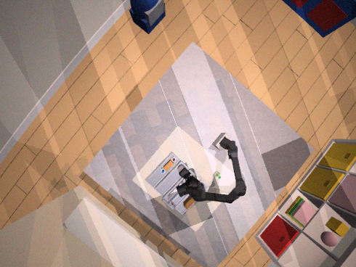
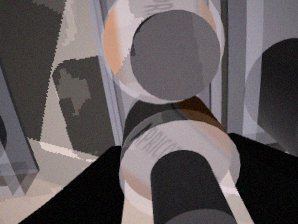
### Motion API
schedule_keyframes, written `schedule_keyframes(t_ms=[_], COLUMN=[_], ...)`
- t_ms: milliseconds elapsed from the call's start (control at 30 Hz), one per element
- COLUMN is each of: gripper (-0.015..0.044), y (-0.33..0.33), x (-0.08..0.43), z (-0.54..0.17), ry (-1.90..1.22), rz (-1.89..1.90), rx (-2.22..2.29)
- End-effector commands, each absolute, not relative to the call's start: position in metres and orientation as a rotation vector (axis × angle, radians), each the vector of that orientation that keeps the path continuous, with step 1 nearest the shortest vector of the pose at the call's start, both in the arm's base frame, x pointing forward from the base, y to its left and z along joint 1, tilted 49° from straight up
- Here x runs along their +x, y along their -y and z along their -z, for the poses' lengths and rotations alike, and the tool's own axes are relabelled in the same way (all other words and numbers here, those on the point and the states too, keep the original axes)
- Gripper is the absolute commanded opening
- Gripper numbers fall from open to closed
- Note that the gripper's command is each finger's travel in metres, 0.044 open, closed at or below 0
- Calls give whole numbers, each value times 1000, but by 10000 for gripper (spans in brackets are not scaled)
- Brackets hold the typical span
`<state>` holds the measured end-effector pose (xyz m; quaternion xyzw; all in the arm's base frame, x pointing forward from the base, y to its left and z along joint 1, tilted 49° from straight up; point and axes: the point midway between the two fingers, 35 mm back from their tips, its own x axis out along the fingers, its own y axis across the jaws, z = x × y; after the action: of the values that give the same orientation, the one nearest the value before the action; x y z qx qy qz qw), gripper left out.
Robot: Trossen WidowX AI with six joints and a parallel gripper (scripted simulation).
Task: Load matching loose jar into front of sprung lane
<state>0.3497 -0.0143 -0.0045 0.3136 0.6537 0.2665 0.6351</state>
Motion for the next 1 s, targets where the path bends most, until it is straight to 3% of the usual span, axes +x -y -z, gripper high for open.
schedule_keyframes(t_ms=[0, 967], gripper=[0, 0], y=[11, 4], x=[355, 354], z=[4, 9], ry=[-1472, -1471], rz=[-618, -619], rx=[718, 718])
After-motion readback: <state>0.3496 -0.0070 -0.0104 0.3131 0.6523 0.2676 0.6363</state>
